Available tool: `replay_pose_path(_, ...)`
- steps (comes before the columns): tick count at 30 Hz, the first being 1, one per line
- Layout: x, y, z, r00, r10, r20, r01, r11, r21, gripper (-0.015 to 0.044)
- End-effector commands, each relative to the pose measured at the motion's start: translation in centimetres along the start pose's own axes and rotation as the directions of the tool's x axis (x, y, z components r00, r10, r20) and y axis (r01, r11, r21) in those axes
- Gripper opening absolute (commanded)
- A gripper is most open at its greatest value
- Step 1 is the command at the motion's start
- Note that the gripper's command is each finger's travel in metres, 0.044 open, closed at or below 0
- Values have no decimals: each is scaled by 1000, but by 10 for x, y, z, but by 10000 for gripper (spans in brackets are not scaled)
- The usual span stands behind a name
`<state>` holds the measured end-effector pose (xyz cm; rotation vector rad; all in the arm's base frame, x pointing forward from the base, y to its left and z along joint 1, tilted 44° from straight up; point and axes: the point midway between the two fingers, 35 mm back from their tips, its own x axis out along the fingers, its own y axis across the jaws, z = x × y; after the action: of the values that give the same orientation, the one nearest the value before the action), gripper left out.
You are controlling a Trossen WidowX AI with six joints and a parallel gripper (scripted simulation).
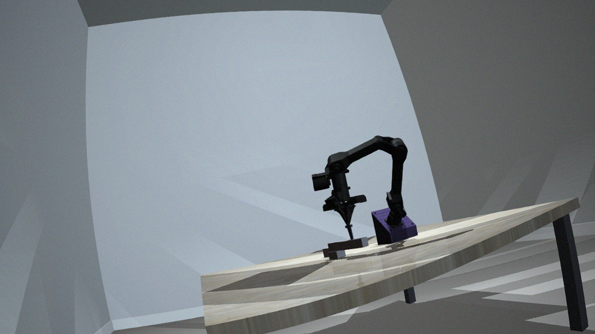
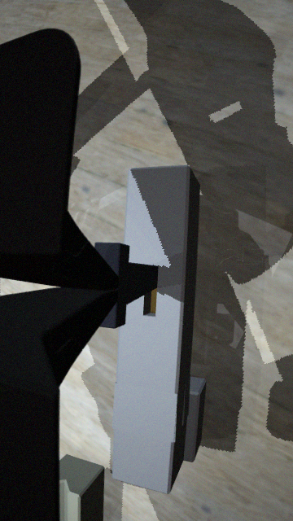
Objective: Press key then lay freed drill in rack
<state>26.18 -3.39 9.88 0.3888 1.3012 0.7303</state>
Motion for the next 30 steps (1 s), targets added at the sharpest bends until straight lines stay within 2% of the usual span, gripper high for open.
replay_pose_path(1,6,0,0,1000,10,-7,-10,1000,5,0)
replay_pose_path(30,14,0,-5,1000,10,-7,-10,1000,5,0)
